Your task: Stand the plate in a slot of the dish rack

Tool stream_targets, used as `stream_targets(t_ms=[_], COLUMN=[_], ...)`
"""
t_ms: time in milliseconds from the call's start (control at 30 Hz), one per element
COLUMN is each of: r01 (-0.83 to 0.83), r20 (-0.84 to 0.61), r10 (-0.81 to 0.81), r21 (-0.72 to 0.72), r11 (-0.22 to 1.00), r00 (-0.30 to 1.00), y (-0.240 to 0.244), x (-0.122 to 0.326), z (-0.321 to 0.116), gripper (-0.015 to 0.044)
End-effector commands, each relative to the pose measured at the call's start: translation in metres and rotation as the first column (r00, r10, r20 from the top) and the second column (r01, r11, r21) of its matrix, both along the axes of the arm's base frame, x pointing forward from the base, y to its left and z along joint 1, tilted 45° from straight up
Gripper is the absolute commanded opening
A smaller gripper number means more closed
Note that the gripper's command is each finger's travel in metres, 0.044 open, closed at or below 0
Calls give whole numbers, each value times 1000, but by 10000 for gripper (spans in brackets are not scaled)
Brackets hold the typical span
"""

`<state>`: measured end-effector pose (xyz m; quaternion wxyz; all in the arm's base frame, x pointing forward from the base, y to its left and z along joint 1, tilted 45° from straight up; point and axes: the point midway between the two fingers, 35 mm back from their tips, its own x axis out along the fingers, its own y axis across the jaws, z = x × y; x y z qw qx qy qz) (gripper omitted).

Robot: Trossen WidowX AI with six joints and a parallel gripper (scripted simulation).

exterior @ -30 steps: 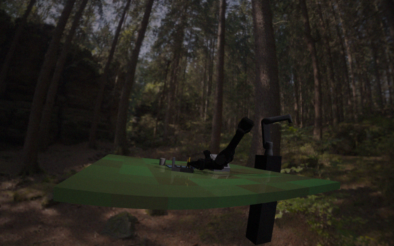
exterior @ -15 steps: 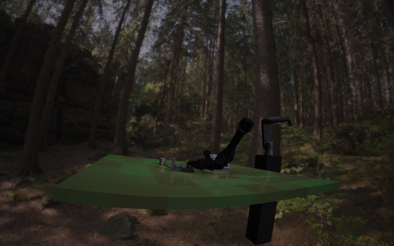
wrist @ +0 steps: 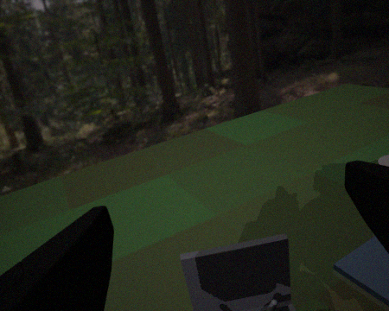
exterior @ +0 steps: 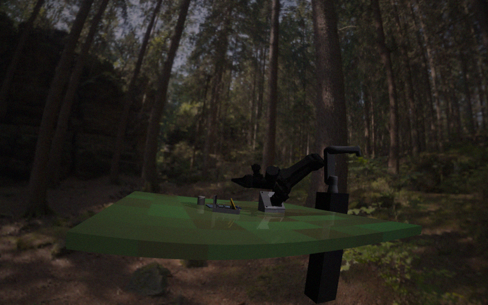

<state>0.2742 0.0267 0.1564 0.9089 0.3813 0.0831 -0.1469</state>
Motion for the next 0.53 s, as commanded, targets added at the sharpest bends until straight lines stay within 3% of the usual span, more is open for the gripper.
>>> stream_targets(t_ms=[0,500], r01=[-11,-149], r20=[-1,-363], r10=[11,51], r21=[-13,-247], r11=[1000,957], r00=[1000,931], y=[-7,-34], x=[-2,14], z=[6,-24], gripper=[400,400])
